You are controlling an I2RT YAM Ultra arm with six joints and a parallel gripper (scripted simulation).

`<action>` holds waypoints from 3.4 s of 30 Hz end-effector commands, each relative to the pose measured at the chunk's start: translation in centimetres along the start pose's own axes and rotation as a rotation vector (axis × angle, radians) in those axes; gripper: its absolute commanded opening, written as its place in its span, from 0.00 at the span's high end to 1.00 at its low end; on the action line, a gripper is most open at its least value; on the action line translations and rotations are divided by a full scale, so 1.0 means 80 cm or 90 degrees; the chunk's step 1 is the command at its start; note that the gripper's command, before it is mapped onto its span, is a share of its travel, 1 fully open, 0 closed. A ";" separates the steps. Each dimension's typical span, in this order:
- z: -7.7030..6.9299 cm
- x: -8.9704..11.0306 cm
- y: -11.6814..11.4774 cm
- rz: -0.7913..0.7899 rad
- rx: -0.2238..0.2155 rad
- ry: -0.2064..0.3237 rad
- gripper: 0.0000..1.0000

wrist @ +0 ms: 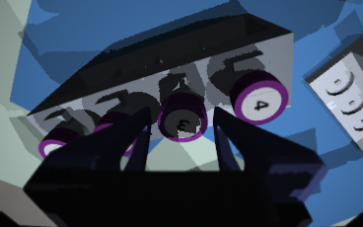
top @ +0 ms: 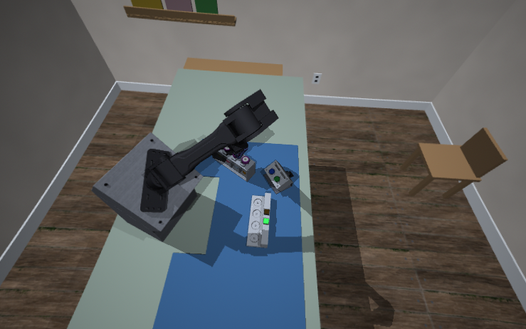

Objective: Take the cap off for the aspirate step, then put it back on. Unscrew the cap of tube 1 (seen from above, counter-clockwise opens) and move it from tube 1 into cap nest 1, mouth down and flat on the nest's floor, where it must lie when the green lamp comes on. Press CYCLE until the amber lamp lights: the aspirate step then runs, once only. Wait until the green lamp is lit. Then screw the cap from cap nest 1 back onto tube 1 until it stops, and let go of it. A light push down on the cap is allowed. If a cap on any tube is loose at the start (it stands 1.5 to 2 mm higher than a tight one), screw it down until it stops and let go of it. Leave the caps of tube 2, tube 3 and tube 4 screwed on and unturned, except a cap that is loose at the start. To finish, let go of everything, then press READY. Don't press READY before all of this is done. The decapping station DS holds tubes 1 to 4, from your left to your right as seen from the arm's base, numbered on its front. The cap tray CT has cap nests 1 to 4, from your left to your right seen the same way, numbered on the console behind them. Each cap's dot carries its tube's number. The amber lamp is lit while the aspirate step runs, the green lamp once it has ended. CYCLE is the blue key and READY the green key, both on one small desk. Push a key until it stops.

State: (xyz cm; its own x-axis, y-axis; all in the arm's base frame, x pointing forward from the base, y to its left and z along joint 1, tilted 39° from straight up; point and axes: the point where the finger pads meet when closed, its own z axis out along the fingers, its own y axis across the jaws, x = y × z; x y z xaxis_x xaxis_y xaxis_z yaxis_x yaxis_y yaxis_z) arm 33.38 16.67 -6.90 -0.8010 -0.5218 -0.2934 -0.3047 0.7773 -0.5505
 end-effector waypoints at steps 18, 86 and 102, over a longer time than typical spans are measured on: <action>-0.033 -0.005 0.002 0.030 -0.004 -0.010 0.51; -0.008 -0.026 -0.060 -0.187 -0.001 -0.010 0.51; -0.003 -0.025 -0.061 -0.187 -0.001 -0.010 1.00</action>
State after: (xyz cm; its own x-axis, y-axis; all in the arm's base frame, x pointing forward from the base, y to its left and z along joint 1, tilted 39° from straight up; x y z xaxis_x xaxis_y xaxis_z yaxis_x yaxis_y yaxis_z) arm 36.19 13.68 -3.66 -0.6763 -0.7266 -0.1208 -0.5251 0.5907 -0.6127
